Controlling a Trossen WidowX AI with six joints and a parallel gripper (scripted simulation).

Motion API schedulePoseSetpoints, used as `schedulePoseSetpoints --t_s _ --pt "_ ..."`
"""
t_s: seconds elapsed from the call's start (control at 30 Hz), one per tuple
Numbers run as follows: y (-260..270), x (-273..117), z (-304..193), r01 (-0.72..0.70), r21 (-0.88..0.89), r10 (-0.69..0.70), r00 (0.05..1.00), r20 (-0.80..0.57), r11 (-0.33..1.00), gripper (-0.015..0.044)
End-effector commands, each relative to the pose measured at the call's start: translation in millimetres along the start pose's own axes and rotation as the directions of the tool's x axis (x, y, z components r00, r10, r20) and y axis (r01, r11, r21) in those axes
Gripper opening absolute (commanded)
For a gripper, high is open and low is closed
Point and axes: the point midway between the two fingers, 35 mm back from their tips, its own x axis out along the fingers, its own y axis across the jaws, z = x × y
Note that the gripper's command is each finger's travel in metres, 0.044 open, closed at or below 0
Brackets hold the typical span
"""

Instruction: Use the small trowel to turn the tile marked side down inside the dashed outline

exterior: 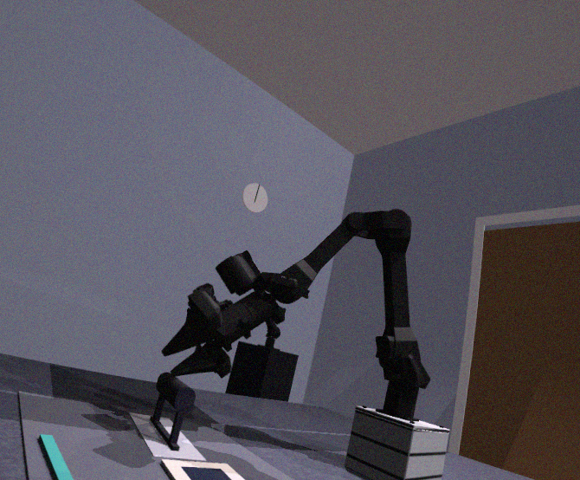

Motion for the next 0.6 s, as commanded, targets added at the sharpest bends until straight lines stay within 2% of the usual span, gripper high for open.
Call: schedulePoseSetpoints --t_s 0.0,0.27,0.57 --pt "-3.1 -5.8 -4.3 -0.036 0.133 0.032 0.999 0.026 0.991 0.03" --pt "-10.2 -8.9 -17.9 -0.066 0.33 0.058 0.998 0.034 0.942 0.03" --pt "-21.7 -12.9 -41.6 -0.083 0.59 0.083 0.996 0.027 0.803 0.03"
